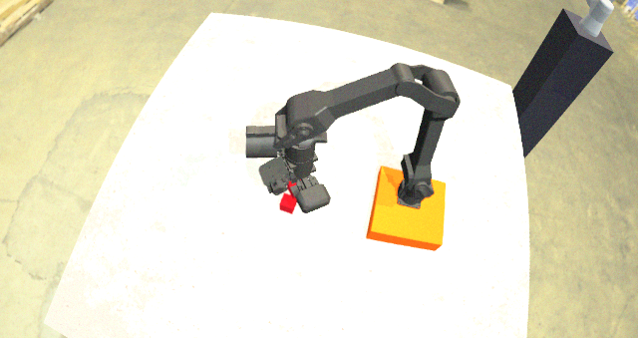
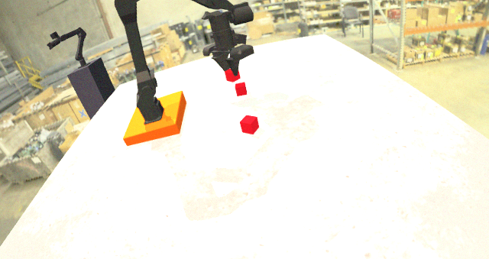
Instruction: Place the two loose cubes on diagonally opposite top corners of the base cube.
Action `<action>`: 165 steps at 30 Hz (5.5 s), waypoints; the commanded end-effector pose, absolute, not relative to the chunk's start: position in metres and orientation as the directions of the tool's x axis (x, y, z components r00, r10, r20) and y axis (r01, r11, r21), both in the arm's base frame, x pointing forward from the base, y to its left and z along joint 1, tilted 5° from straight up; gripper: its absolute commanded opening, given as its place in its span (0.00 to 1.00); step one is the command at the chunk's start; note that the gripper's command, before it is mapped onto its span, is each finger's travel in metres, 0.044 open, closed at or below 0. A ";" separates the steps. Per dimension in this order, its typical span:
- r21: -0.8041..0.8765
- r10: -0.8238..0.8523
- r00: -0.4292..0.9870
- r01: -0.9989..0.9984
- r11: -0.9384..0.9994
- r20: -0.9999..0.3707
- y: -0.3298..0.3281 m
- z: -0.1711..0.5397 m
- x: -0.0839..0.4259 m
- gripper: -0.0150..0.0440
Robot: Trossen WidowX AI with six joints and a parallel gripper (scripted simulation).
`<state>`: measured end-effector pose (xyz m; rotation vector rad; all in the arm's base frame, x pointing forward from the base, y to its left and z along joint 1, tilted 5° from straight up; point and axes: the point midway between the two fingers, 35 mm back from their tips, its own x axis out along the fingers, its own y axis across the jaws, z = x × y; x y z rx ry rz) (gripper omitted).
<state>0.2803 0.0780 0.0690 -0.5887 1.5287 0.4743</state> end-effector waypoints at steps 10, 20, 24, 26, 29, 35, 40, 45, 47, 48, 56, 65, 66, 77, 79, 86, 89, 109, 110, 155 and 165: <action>-0.057 -0.072 0.003 -0.648 0.759 -0.997 0.080 0.067 0.280 0.43; -0.057 -0.072 0.003 -0.654 0.755 -0.997 0.078 0.046 0.281 0.43; -0.057 -0.072 0.003 -0.655 0.753 -0.997 0.078 0.041 0.280 0.43; -0.057 -0.072 0.003 -0.655 0.753 -0.997 0.078 0.041 0.280 0.43; -0.057 -0.072 0.003 -0.655 0.753 -0.997 0.078 0.041 0.280 0.43; -0.057 -0.072 0.003 -0.650 0.758 -0.997 0.077 0.040 0.280 0.43; -0.057 -0.072 0.003 -0.650 0.758 -0.997 0.077 0.040 0.280 0.43; -0.057 -0.072 0.003 -0.650 0.758 -0.997 0.077 0.040 0.280 0.43; -0.057 -0.072 0.003 -0.650 0.758 -0.997 0.077 0.040 0.280 0.48; -0.057 -0.072 0.003 -0.650 0.758 -0.997 0.077 0.040 0.280 0.52; -0.057 -0.073 0.003 -0.651 0.757 -0.997 0.078 0.041 0.280 0.60; -0.058 -0.075 0.002 -0.652 0.756 -0.997 0.078 0.056 0.280 0.60; -0.058 -0.075 0.002 -0.652 0.756 -0.997 0.078 0.058 0.280 0.60; -0.058 -0.075 0.002 -0.652 0.756 -0.997 0.079 0.070 0.280 0.60; -0.058 -0.075 0.002 -0.652 0.756 -0.997 0.079 0.070 0.280 0.60; -0.055 -0.077 -0.004 -0.665 0.745 -0.997 0.068 0.072 0.285 0.70; -0.055 -0.077 -0.002 -0.683 0.728 -0.997 0.044 0.080 0.295 0.70; -0.061 -0.094 0.005 -0.793 0.606 -0.996 -0.123 0.132 0.299 0.70; -0.061 -0.094 0.005 -0.794 0.605 -0.996 -0.124 0.133 0.298 0.70; -0.061 -0.095 0.005 -0.794 0.605 -0.995 -0.134 0.023 0.298 0.57; -0.062 -0.095 0.005 -0.794 0.605 -0.995 -0.134 0.031 0.300 0.43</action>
